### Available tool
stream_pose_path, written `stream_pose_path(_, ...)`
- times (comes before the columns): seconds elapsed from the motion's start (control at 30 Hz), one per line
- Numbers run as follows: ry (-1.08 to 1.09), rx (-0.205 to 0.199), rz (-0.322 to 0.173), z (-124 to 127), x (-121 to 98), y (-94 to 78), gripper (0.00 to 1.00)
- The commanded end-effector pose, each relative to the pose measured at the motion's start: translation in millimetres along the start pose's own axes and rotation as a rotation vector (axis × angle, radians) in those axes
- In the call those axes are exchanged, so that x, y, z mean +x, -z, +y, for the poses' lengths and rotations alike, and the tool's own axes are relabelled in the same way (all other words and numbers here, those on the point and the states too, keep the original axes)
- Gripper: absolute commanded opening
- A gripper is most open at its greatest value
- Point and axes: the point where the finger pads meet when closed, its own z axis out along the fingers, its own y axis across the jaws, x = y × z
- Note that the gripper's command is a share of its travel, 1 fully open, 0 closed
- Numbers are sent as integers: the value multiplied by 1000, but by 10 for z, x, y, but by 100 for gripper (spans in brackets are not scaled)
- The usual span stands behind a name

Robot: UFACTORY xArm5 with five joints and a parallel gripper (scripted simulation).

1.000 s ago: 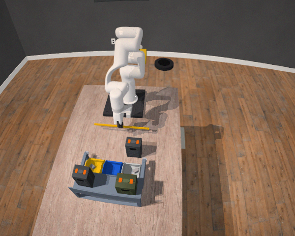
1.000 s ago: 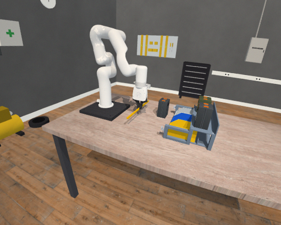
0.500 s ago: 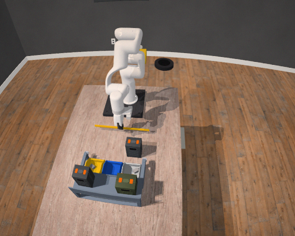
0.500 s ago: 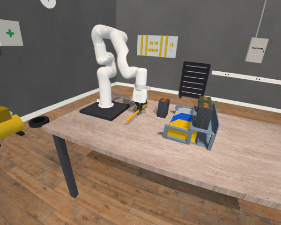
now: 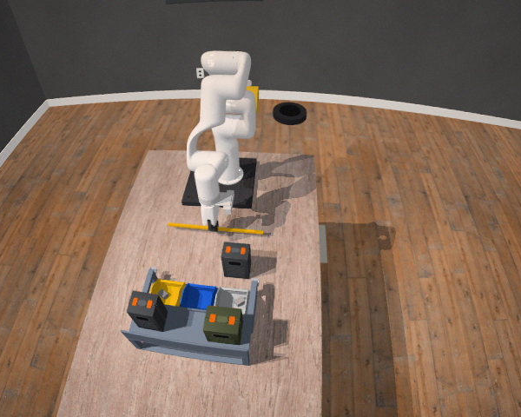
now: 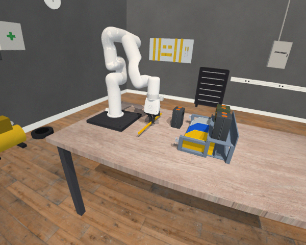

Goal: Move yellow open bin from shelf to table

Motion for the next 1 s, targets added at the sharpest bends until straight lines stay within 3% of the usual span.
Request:
stream_pose_path(0.0,0,-3,1,13,0,-48,0)
stream_pose_path(0.97,0,-3,1,11,0,-277,0)
